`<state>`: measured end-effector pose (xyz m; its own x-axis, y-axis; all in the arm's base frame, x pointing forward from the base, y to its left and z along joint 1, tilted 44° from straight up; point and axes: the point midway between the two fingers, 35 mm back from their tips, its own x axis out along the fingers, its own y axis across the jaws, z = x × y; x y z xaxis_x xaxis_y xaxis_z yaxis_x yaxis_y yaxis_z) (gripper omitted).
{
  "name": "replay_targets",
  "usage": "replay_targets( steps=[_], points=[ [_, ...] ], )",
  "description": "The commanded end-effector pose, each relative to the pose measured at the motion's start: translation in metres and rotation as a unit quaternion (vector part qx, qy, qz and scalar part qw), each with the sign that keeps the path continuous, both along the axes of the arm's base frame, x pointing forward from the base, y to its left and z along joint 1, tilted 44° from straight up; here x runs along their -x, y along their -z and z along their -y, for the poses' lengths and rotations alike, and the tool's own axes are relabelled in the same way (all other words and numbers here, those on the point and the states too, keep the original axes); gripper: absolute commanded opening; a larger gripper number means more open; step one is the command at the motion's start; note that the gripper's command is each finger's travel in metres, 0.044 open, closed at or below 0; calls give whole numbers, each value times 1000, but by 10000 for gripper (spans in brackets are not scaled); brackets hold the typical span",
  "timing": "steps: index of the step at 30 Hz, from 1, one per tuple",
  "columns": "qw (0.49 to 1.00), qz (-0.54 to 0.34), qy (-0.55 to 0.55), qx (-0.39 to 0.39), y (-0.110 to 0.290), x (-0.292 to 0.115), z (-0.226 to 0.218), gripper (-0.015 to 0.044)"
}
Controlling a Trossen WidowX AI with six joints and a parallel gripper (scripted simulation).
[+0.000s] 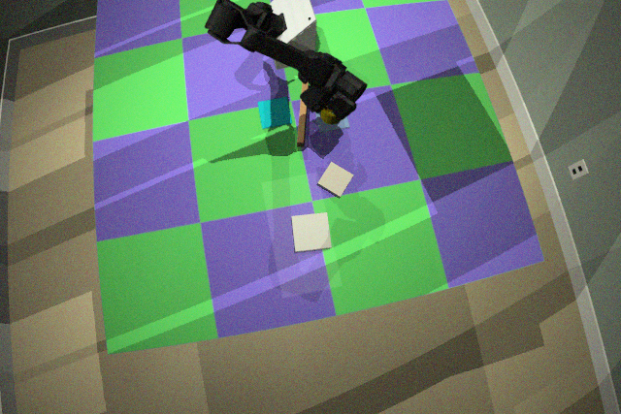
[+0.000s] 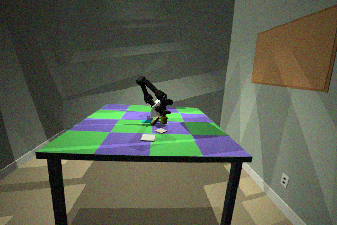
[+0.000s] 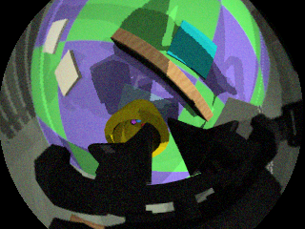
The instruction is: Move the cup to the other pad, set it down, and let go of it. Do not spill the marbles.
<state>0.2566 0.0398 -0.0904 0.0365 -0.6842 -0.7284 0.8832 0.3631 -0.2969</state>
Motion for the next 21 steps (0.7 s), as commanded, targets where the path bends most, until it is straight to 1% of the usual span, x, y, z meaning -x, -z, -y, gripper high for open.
replay_targets(
  steps=[1,13,14,21],
  points=[
    [1000,1,0,0,0,0,0,93],
    [1000,1,0,0,0,0,0,13],
    [1000,1,0,0,0,0,0,0],
    [1000,-1,-1,-1,-12,-1,-13,0]
  ],
)
